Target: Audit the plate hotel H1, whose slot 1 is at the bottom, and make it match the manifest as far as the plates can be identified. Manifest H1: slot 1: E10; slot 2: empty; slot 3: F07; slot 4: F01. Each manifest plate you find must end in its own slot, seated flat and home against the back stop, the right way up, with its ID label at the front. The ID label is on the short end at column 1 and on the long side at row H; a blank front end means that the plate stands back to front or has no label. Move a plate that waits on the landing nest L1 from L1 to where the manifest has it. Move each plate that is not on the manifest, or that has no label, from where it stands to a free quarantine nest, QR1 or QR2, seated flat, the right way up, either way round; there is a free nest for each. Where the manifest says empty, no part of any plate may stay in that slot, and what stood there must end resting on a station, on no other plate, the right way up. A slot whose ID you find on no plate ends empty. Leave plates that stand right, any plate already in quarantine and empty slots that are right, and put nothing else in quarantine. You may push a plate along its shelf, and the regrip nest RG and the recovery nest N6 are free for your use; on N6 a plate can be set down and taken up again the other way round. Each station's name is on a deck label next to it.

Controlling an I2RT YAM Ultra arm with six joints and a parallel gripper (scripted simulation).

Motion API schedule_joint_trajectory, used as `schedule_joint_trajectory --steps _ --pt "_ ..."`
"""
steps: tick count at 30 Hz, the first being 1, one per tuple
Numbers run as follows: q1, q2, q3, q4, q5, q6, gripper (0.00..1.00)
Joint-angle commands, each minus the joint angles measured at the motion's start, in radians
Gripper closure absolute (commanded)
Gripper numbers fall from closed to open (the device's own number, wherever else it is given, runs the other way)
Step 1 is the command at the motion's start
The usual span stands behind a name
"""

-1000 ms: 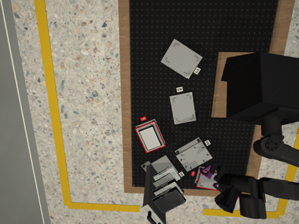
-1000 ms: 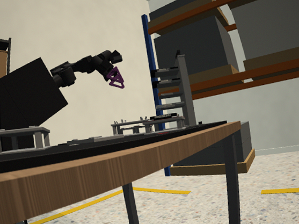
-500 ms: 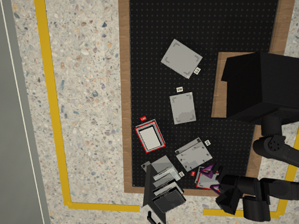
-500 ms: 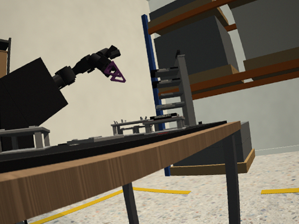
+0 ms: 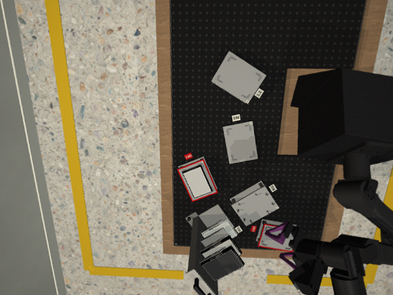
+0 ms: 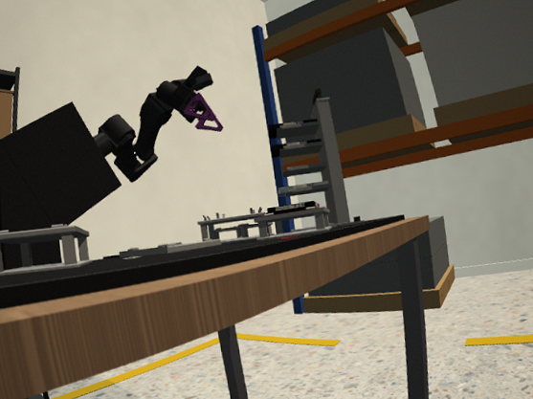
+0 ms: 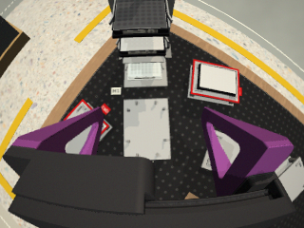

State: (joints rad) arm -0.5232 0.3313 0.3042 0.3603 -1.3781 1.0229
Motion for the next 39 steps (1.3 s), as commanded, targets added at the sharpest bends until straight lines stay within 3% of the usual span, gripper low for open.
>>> schedule_joint_trajectory --steps 1,19,39 --pt "-0.074 0.109 -0.056 0.597 -0.112 0.413 0.0" --pt "-0.085 0.156 -0.074 0.773 -0.12 0.524 0.0" --pt "-0.089 0.177 -0.08 0.846 -0.123 0.569 0.0"
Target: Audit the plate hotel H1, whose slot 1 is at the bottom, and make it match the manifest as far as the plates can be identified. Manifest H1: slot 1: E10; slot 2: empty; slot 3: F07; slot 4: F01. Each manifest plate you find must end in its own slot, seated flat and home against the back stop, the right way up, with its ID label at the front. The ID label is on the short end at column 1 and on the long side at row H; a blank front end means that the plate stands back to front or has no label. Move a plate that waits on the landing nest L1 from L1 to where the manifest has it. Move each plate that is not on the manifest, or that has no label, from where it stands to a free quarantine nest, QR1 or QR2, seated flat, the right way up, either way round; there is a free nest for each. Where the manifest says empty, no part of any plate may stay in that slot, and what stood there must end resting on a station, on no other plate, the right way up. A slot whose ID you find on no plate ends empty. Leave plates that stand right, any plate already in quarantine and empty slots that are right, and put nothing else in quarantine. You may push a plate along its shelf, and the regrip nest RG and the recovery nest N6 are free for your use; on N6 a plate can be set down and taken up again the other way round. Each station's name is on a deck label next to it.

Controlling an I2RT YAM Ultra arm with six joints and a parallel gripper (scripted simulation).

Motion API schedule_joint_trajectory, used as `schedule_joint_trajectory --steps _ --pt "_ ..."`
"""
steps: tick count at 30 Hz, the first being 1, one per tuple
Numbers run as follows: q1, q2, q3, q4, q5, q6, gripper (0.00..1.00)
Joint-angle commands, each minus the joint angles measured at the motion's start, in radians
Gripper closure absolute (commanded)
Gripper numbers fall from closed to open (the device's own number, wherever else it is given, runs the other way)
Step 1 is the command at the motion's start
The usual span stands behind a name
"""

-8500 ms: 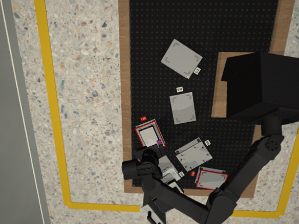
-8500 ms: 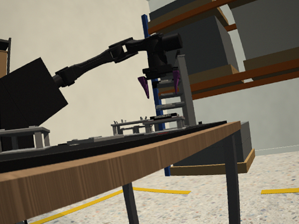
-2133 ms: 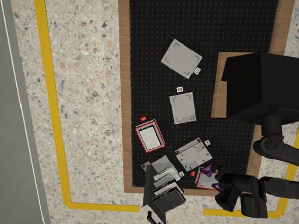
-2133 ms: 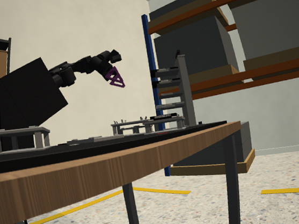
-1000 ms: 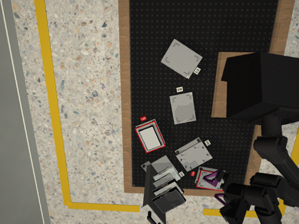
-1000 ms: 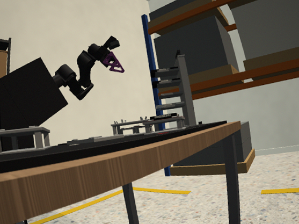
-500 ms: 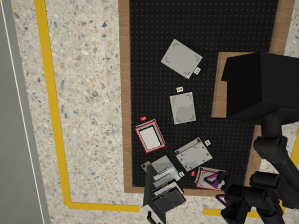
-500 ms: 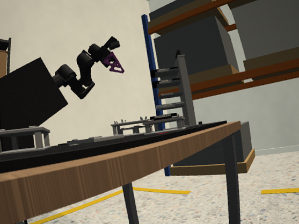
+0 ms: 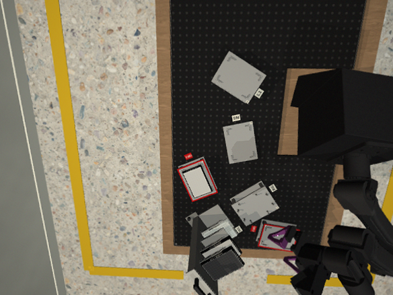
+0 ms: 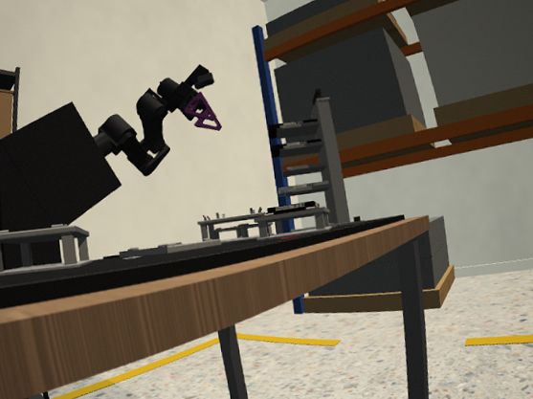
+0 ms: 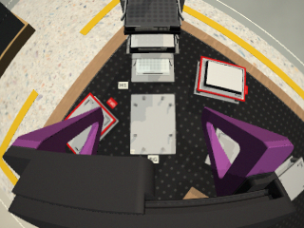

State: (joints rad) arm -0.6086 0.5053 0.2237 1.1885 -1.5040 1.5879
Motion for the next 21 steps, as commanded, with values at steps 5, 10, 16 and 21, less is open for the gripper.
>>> schedule_joint_trajectory --steps 5,10,16,21 --pt "-0.004 0.005 0.0 0.022 0.003 0.007 0.0" --pt "-0.003 -0.016 -0.014 0.011 0.003 0.001 0.0" --pt "0.0 -0.081 -0.058 -0.016 0.005 -0.006 0.0" --pt "0.003 -0.146 -0.094 -0.05 0.007 -0.012 0.0"
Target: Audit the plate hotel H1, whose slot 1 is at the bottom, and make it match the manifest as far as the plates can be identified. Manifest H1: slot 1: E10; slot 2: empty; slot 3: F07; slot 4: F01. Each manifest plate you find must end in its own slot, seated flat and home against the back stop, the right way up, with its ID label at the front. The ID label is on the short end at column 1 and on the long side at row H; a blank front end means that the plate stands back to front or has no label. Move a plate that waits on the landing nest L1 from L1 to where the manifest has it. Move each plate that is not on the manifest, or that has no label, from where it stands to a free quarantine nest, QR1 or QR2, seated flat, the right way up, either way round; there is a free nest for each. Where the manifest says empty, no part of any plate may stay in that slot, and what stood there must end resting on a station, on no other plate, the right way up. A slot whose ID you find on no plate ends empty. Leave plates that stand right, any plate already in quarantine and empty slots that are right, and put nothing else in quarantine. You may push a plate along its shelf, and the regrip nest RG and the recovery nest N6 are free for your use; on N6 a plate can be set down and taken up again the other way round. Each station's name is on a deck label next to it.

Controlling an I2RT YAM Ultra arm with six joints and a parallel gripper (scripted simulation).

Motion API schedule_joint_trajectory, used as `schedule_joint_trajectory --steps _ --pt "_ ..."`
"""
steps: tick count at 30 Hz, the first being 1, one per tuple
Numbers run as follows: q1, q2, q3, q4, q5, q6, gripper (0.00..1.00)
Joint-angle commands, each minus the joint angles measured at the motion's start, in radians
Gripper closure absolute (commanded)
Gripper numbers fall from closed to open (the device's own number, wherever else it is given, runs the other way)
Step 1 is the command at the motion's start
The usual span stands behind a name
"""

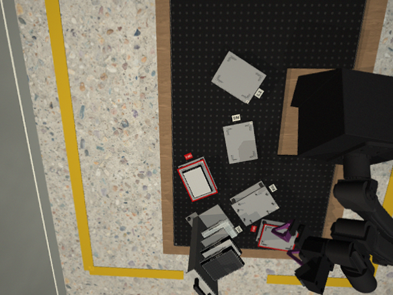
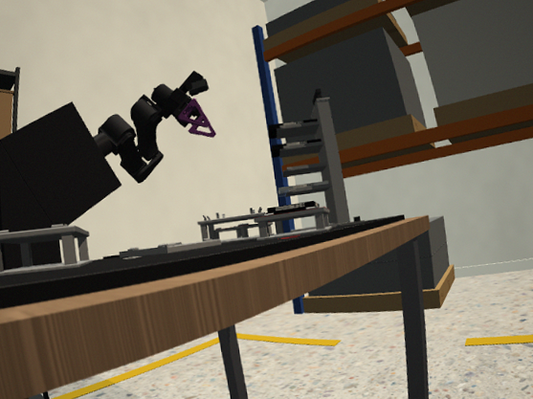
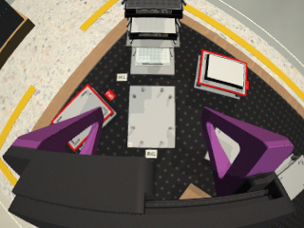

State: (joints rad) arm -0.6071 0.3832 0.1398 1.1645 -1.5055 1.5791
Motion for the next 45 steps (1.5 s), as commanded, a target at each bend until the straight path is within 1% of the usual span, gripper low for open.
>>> schedule_joint_trajectory --steps 1,3,4,21,35,37,45 --pt "0.002 -0.037 -0.017 -0.034 0.009 -0.005 0.0" --pt "0.002 -0.037 -0.017 -0.034 0.009 -0.005 0.0" --pt "0.526 -0.14 0.175 -1.13 0.51 -0.823 0.0" --pt "0.525 -0.14 0.175 -1.13 0.509 -0.823 0.0" --pt "0.596 -0.024 0.219 -1.068 0.58 -0.835 0.0" --pt "0.596 -0.024 0.219 -1.068 0.58 -0.835 0.0" --pt "0.626 0.038 0.246 -1.036 0.61 -0.839 0.0"
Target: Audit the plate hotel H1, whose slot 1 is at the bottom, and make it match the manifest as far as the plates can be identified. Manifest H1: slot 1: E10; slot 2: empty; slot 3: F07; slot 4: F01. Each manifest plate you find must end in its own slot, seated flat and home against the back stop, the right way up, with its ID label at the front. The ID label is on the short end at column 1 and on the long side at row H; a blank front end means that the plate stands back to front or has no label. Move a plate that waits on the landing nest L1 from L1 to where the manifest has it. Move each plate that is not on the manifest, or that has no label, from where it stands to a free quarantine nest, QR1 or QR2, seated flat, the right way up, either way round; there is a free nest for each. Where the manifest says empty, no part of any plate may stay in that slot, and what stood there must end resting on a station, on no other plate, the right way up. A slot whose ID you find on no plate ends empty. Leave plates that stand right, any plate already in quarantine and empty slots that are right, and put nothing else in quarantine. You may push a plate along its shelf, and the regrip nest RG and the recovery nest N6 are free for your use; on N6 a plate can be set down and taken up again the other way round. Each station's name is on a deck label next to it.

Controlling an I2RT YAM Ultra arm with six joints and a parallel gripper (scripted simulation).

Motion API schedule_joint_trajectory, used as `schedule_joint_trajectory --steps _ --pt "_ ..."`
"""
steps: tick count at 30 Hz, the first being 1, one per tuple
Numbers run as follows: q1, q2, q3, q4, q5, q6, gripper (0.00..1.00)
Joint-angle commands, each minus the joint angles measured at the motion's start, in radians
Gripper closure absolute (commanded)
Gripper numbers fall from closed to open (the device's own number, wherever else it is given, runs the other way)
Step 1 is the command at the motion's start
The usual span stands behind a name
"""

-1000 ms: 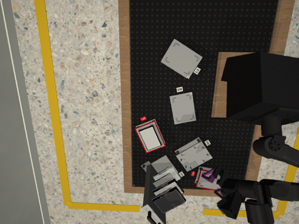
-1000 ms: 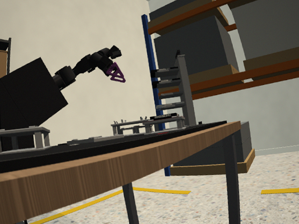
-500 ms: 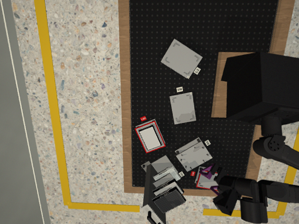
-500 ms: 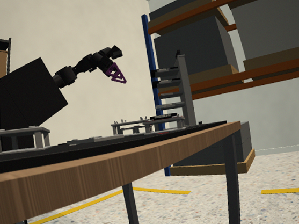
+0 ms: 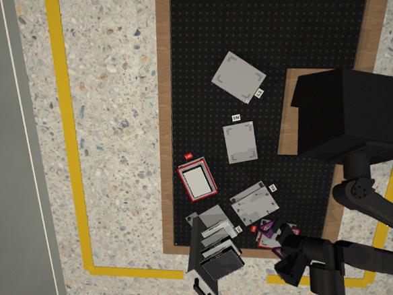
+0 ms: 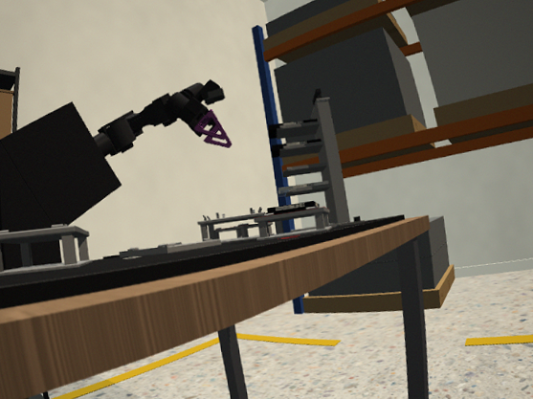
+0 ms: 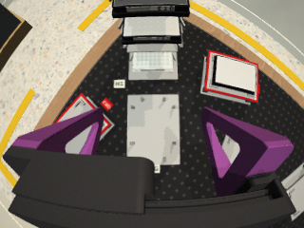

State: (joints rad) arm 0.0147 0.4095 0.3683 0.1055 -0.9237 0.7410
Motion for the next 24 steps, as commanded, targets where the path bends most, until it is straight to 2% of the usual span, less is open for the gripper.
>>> schedule_joint_trajectory --steps 1,24 --pt "0.008 0.019 0.021 0.026 0.032 -0.001 0.0" --pt "0.067 0.166 0.1 0.09 0.091 -0.009 0.0"
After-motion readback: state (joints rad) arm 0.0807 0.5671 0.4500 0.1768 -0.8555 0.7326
